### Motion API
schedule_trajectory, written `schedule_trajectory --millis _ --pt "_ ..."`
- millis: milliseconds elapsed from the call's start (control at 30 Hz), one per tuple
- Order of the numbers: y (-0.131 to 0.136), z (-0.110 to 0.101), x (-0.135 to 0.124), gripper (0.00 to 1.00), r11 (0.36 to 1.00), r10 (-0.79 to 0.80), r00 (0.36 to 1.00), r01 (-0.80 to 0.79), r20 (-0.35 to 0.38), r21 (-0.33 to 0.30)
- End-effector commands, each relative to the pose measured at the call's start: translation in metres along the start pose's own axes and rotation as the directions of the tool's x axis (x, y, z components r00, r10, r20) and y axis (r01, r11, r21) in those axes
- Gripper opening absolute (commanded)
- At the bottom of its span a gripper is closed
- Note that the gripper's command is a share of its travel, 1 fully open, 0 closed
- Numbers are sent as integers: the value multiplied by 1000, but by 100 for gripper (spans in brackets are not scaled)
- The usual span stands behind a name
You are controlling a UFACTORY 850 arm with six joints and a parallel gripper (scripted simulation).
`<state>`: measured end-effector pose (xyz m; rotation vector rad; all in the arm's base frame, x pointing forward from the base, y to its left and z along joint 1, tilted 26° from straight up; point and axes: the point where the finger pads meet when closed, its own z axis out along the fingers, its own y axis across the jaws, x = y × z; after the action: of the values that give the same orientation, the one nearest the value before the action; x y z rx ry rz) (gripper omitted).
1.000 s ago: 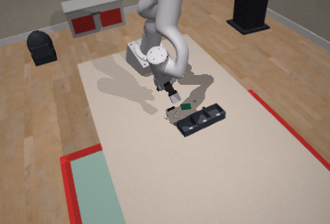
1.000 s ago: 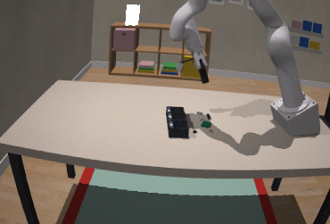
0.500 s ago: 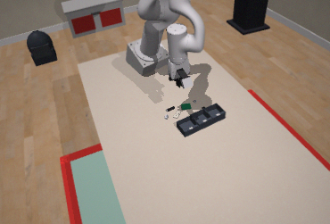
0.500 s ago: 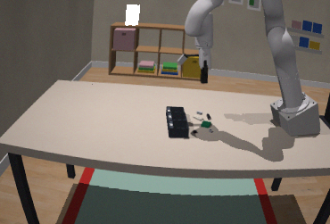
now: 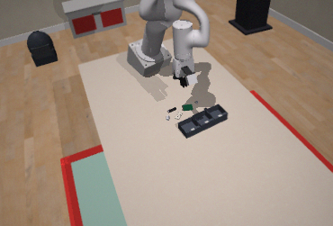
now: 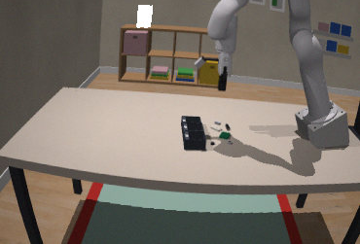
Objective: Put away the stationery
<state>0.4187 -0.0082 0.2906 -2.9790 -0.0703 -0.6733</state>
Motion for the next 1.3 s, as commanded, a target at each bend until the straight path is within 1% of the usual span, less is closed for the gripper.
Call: schedule_trajectory --millis 0,267,333,633,900,1267 --pt "6 21 20 7 992 -127 992 127 -1 2" --pt "20 69 64 7 992 -127 992 127 -1 2" --pt "20 69 64 7 992 -127 992 127 -1 2" --pt "36 122 113 7 992 -127 992 127 -1 2" --pt "36 125 113 7 992 -127 992 127 -1 2" --pt "36 154 113 7 992 -127 992 127 -1 2"
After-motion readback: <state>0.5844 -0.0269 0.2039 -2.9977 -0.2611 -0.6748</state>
